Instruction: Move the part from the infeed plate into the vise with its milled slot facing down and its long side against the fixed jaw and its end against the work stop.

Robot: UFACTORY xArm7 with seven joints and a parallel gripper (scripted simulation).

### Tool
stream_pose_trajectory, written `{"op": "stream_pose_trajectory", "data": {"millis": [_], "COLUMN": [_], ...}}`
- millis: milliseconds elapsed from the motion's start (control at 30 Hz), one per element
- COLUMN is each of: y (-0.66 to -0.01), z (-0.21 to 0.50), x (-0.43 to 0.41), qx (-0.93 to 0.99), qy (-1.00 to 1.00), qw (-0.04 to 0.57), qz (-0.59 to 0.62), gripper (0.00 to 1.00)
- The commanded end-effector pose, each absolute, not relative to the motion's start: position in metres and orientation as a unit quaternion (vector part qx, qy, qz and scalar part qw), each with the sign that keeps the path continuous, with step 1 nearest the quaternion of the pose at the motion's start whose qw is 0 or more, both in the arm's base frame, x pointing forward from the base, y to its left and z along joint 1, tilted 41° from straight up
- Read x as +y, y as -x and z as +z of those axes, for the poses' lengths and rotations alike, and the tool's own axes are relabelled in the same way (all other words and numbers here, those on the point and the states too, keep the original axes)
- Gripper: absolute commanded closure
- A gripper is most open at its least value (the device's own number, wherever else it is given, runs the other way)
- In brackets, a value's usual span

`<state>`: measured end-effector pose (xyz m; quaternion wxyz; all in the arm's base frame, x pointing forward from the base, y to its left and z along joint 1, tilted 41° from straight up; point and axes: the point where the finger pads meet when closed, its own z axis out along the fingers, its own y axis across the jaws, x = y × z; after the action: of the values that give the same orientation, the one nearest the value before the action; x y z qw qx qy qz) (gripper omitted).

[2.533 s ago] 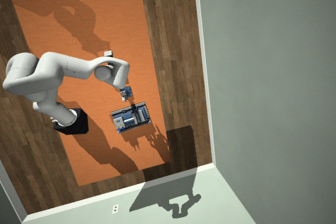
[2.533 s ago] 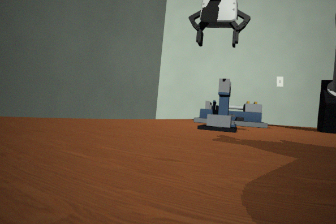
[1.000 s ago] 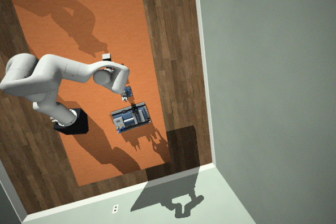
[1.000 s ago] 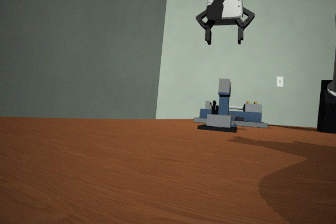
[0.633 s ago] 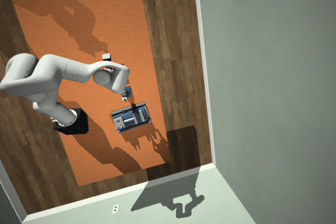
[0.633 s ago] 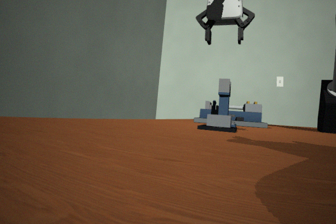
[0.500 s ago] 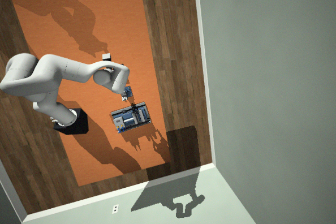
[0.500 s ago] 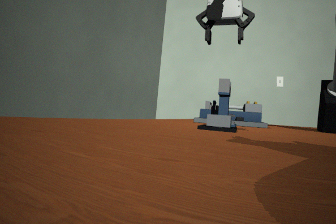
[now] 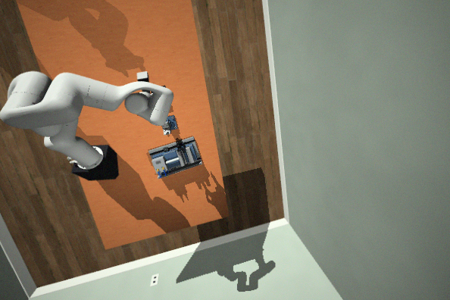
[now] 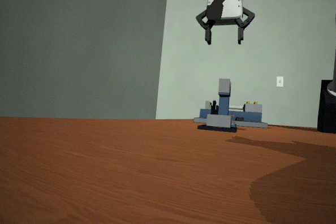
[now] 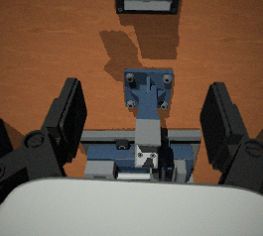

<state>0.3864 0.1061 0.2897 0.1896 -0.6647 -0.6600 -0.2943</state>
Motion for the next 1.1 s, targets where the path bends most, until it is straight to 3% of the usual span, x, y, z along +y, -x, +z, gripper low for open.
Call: {"op": "stream_pose_trajectory", "data": {"millis": [0, 1067], "y": [-0.387, -0.39], "z": [0.29, 0.276], "x": [0.105, 0.118], "qx": [-0.659, -0.659], "qy": [0.665, 0.665], "qw": [0.188, 0.188], "qz": [-0.295, -0.295], "gripper": [0.11, 0.11]}}
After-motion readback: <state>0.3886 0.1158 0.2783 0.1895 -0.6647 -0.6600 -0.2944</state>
